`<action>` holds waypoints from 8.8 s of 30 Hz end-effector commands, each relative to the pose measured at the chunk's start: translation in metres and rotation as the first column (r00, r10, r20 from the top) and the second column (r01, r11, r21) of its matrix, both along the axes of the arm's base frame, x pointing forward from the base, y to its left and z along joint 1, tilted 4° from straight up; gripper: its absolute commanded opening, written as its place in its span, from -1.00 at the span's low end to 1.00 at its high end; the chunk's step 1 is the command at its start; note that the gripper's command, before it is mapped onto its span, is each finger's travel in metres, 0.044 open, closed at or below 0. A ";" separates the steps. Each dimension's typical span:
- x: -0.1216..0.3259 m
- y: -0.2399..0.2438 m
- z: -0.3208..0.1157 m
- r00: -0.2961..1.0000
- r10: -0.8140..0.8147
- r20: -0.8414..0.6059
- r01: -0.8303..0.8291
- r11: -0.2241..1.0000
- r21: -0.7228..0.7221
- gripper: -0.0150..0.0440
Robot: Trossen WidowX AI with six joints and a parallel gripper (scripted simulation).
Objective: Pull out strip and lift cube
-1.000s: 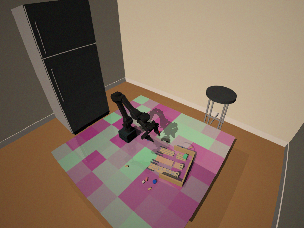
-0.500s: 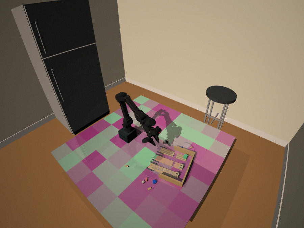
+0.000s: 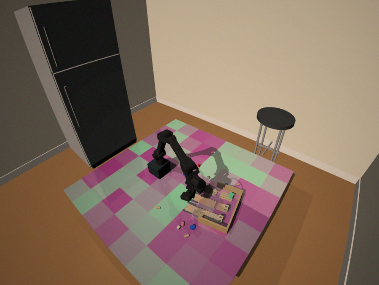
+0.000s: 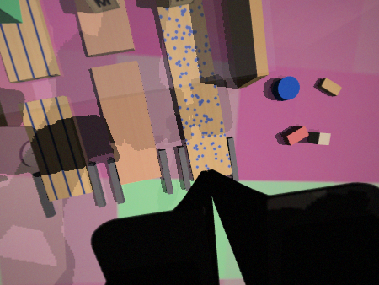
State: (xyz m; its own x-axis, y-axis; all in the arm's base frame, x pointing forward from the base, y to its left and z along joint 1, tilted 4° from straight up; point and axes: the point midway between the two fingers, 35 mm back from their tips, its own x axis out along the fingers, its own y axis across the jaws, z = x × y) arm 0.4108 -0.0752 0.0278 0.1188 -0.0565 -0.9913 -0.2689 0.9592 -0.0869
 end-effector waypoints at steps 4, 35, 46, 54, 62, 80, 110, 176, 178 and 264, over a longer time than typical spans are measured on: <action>0.001 -0.022 -0.025 0.988 0.039 -0.149 -0.036 0.999 0.024 -0.49; -0.003 -0.026 -0.071 0.988 0.039 -0.149 -0.036 0.999 0.024 -0.49; -0.005 -0.027 -0.089 0.988 0.039 -0.150 -0.036 0.999 0.024 -0.49; -0.006 -0.027 -0.095 0.988 0.039 -0.150 -0.036 0.999 0.024 -0.49; -0.006 -0.027 -0.095 0.988 0.039 -0.150 -0.036 0.999 0.024 -0.49; -0.006 -0.028 -0.096 0.988 0.039 -0.150 -0.036 0.999 0.024 -0.49; -0.006 -0.028 -0.099 0.988 0.039 -0.150 -0.036 0.999 0.024 -0.49; -0.086 -0.050 -0.100 0.987 0.039 -0.156 -0.036 0.999 0.023 -0.49; -0.089 -0.051 -0.100 0.987 0.039 -0.156 -0.036 0.999 0.022 -0.49; -0.180 -0.078 -0.096 0.986 0.038 -0.163 -0.035 0.999 0.021 -0.49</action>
